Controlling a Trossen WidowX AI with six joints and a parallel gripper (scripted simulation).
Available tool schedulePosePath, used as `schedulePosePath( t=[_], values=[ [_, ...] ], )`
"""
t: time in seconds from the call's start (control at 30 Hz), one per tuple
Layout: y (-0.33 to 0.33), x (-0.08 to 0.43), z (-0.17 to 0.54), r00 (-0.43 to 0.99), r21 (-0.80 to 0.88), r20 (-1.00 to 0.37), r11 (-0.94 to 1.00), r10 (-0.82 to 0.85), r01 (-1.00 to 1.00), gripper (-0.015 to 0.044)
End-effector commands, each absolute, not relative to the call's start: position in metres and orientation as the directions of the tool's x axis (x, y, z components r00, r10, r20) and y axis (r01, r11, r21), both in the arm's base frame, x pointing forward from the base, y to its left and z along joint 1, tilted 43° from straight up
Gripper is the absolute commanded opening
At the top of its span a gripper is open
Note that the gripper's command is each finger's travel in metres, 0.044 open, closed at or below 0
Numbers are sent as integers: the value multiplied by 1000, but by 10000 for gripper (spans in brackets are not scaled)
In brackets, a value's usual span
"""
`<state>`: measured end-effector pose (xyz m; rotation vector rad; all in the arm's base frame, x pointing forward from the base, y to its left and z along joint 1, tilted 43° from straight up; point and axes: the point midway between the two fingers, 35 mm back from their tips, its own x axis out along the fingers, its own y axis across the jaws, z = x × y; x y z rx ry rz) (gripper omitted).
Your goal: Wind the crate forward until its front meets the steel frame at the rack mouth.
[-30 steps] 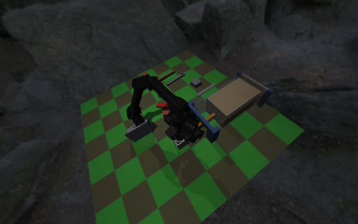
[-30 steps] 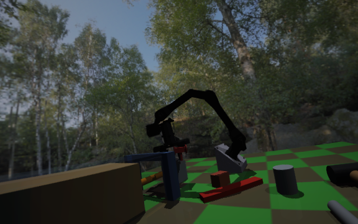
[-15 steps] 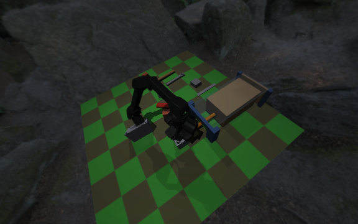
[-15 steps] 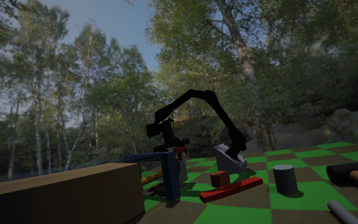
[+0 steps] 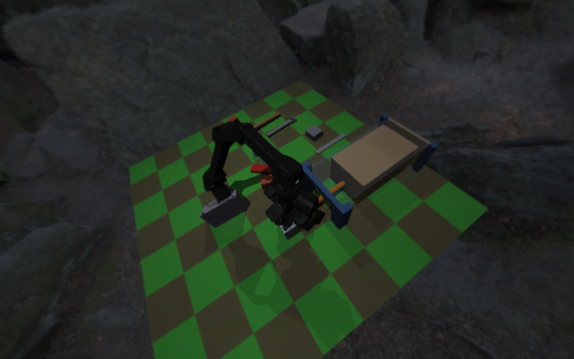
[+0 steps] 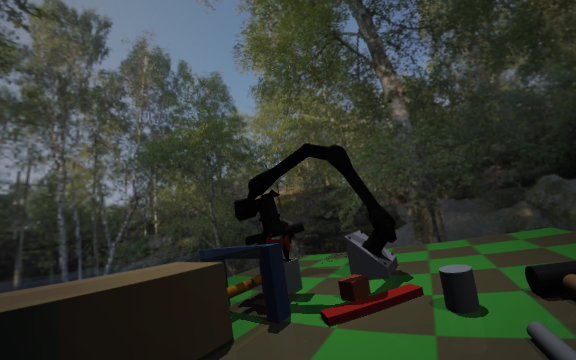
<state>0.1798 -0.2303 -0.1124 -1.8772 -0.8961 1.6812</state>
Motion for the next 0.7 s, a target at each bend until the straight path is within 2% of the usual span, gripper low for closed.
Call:
schedulePosePath(
  t=[0.0,0.17,0.5,0.67],
  values=[
    [-228,178,-110,30,-722,-676,-670,736,169,315],
    [-228,178,-110,30,-722,-676,-670,736,169,440],
    [-228,178,-110,30,-722,-676,-670,736,169,440],
    [-259,177,-80,57,-689,-709,-708,703,156,440]
  ],
)
